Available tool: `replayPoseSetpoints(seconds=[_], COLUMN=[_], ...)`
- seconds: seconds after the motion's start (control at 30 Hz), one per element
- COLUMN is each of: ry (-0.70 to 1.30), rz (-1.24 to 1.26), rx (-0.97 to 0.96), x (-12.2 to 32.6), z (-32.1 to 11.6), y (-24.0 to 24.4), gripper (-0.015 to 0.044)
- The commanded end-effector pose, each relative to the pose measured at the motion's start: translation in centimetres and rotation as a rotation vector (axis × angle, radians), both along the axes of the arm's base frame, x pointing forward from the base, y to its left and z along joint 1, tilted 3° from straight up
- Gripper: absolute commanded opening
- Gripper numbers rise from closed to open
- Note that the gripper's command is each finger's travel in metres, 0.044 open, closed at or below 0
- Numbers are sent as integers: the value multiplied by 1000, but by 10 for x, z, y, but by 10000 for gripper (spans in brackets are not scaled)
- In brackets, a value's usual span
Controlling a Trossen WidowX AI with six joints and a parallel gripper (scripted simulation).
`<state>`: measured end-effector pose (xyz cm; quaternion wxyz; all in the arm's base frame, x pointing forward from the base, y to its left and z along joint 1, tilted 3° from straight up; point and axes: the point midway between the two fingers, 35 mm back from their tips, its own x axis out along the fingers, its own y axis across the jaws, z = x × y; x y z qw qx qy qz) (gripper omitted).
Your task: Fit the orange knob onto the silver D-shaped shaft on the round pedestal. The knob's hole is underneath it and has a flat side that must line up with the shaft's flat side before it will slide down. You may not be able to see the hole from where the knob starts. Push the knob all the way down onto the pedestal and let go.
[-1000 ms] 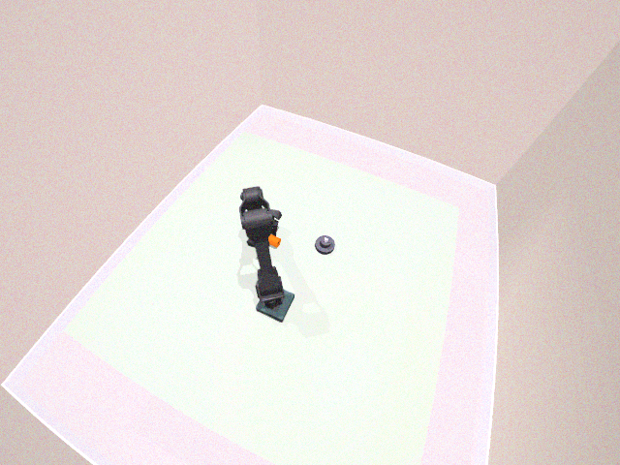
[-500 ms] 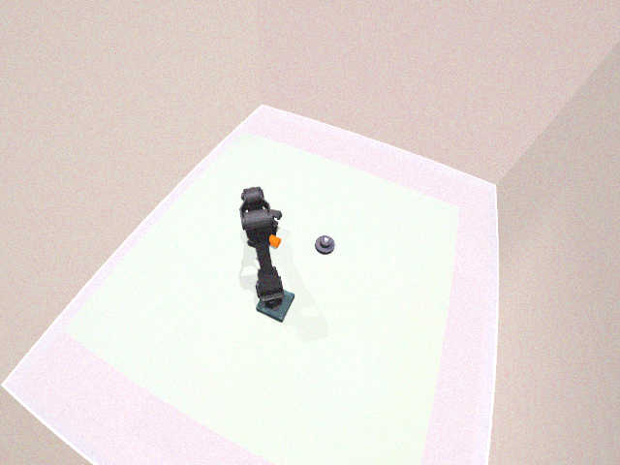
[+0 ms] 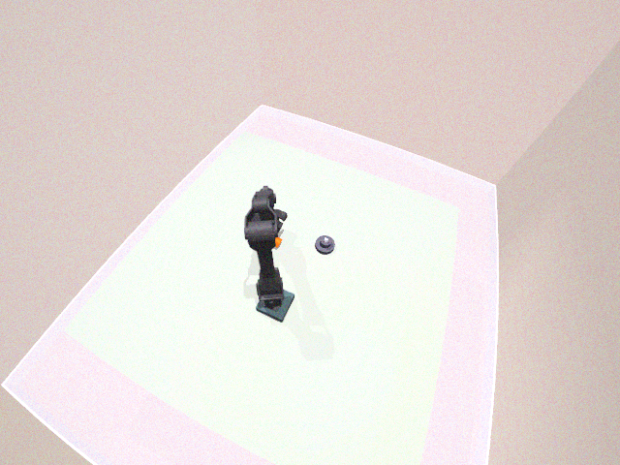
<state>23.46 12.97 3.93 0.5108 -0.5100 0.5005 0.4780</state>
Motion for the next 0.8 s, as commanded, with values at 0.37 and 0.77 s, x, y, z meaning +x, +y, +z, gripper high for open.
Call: replayPoseSetpoints(seconds=[0.37,0.77], ry=[-11,-16], rz=[11,19], rx=[232,405], x=[0,-1], z=[5,7], y=[-15,-26], gripper=[179,179])
